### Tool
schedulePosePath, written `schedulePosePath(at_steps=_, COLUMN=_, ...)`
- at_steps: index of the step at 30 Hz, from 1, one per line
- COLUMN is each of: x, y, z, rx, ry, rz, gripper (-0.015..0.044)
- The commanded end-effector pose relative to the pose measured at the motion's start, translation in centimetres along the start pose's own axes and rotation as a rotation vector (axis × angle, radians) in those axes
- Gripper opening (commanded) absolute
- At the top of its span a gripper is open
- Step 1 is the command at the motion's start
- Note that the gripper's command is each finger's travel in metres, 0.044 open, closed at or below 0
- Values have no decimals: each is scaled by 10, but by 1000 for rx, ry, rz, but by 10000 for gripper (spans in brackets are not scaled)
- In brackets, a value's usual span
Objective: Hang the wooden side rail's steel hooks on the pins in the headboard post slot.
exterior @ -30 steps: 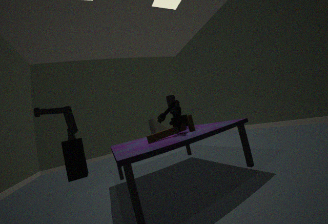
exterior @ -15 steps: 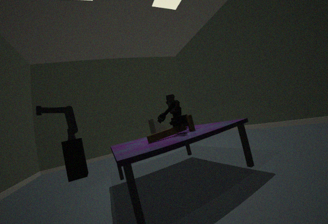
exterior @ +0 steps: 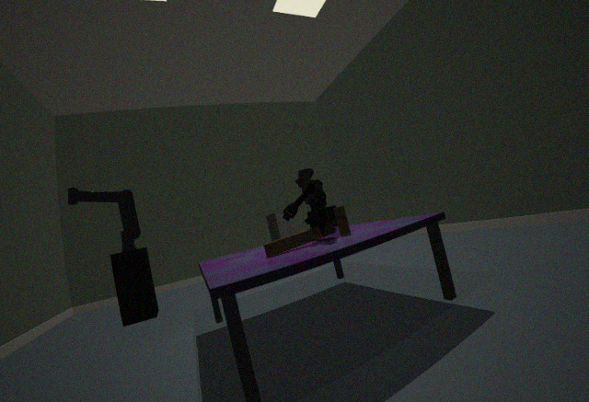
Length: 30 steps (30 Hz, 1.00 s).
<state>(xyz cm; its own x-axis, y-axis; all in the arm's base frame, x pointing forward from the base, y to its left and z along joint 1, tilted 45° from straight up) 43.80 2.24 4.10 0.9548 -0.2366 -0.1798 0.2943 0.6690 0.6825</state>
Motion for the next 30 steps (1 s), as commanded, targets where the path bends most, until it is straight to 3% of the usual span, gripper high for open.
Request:
schedulePosePath(at_steps=1, x=2, y=0, z=3, rx=1, ry=-12, rz=1, gripper=0)
schedulePosePath(at_steps=30, x=0, y=3, z=3, rx=1, ry=-11, rz=1, gripper=0)
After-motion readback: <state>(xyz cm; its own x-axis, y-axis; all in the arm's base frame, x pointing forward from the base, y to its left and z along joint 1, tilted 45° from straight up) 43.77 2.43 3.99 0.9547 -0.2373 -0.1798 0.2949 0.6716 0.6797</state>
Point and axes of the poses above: the point midway between the two fingers, 35 mm back from their tips, its own z axis back along the fingers, its own x axis across the jaws, y = z × x, the point moved 8 cm from there along z, back along the fingers, and after that the axes turned 15 degrees about -z, right-handed, at the moved point
